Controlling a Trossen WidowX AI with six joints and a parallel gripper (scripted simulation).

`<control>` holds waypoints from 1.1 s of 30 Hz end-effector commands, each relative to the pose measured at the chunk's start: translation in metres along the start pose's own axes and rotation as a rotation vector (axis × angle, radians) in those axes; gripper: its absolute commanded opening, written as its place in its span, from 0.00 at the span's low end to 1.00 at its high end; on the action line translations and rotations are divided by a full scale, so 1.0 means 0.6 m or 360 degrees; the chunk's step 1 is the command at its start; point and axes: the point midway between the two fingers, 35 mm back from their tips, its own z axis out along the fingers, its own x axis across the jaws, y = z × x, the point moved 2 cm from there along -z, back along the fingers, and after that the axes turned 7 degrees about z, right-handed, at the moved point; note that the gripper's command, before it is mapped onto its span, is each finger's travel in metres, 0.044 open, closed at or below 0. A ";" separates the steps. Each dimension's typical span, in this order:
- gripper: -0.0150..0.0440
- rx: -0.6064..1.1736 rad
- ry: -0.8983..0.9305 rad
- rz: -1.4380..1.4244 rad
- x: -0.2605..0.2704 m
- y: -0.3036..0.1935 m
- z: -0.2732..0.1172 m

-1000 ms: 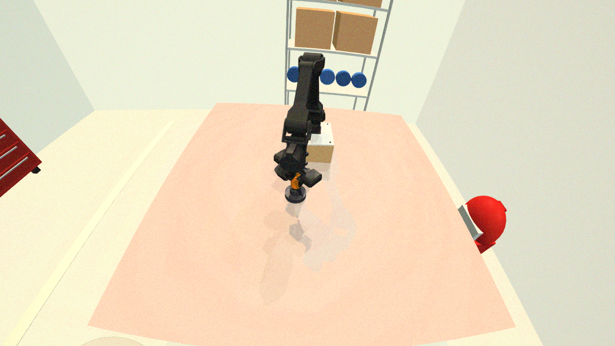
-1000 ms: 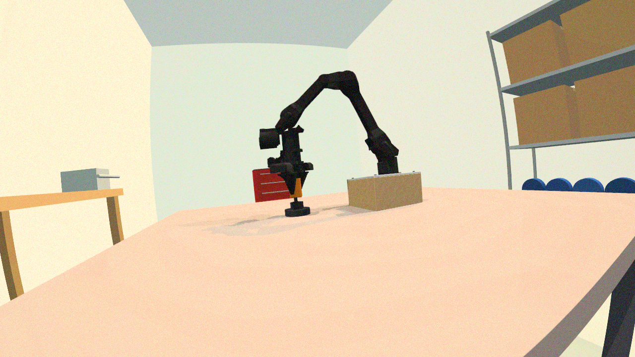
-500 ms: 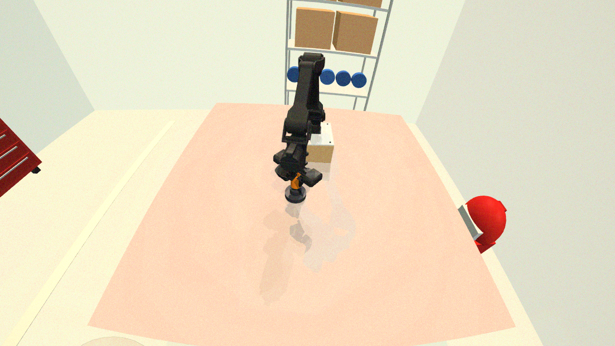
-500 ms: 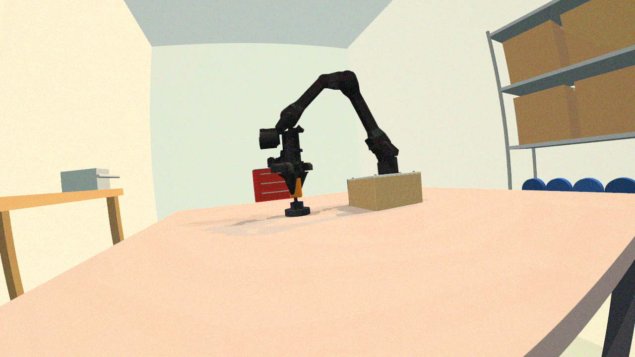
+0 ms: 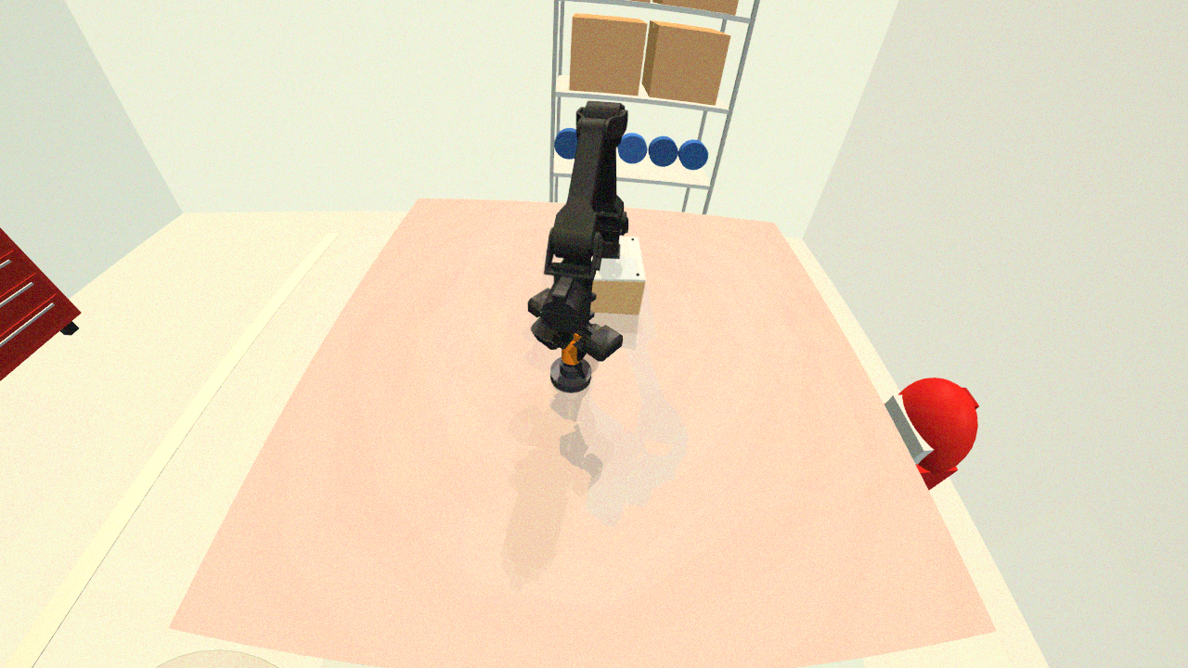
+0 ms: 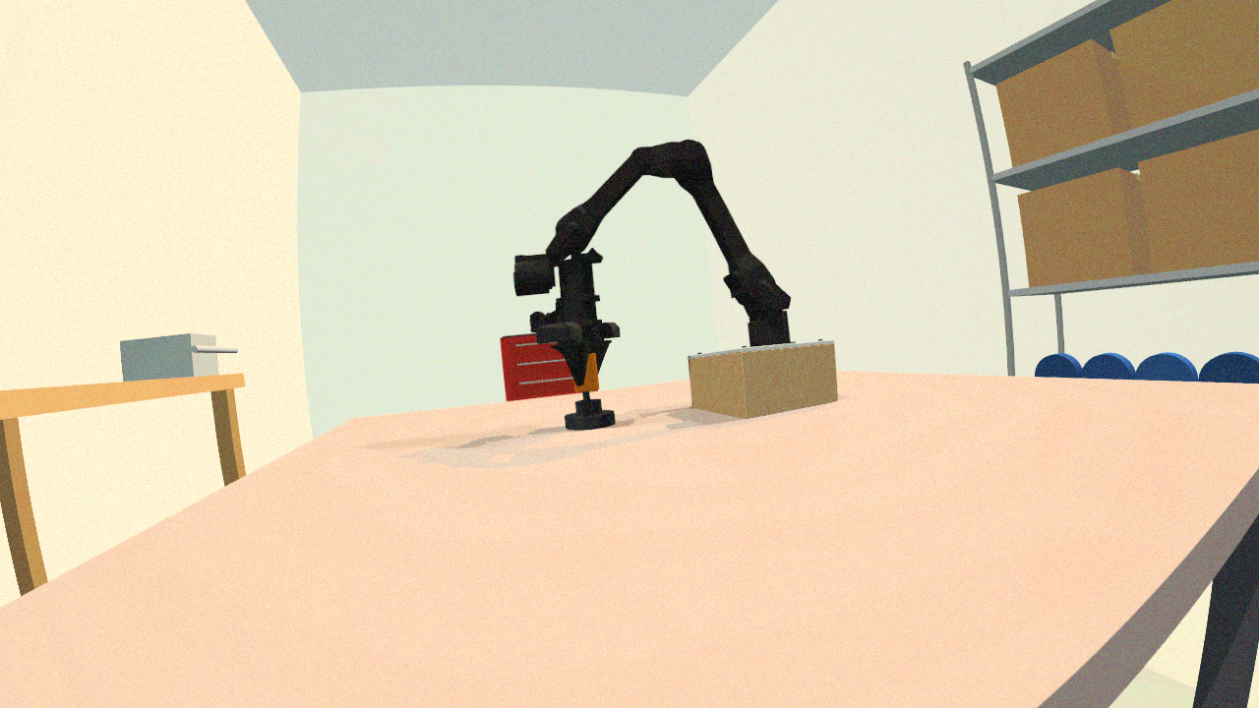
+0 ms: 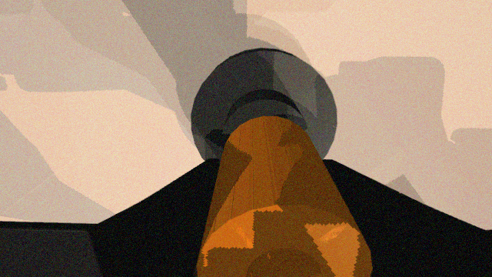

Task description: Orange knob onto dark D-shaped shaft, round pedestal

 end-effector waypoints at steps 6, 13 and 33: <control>0.25 -0.0008 -0.0001 0.0056 0.000 0.001 -0.006; 0.25 -0.0008 -0.0001 0.0152 0.001 0.002 -0.011; 0.25 -0.0008 0.0000 0.0152 0.006 0.010 -0.002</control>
